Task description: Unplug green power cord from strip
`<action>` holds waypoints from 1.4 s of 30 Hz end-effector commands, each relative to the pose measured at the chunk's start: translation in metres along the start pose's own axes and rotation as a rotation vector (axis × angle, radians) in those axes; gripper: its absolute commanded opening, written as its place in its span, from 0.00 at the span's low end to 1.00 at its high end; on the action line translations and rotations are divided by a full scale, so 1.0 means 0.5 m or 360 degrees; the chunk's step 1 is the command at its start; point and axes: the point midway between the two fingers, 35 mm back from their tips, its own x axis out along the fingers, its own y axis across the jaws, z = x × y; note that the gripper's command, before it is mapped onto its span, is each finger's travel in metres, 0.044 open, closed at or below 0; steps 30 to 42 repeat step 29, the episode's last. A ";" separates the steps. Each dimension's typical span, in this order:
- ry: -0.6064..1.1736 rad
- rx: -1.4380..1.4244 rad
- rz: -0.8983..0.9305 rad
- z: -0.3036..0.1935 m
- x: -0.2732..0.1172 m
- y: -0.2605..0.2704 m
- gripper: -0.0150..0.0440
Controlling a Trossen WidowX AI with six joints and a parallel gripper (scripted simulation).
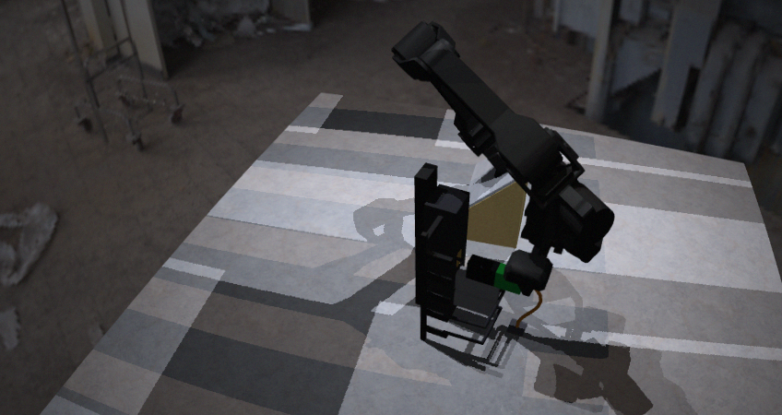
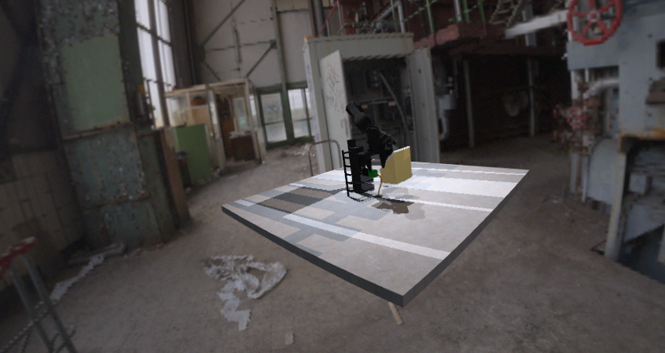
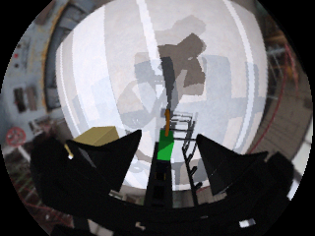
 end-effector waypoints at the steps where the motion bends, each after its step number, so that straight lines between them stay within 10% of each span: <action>1: -0.0012 -0.0001 -0.0005 0.066 -0.016 0.001 1.00; 42: -0.0012 -0.0001 -0.0005 0.097 -0.022 0.004 1.00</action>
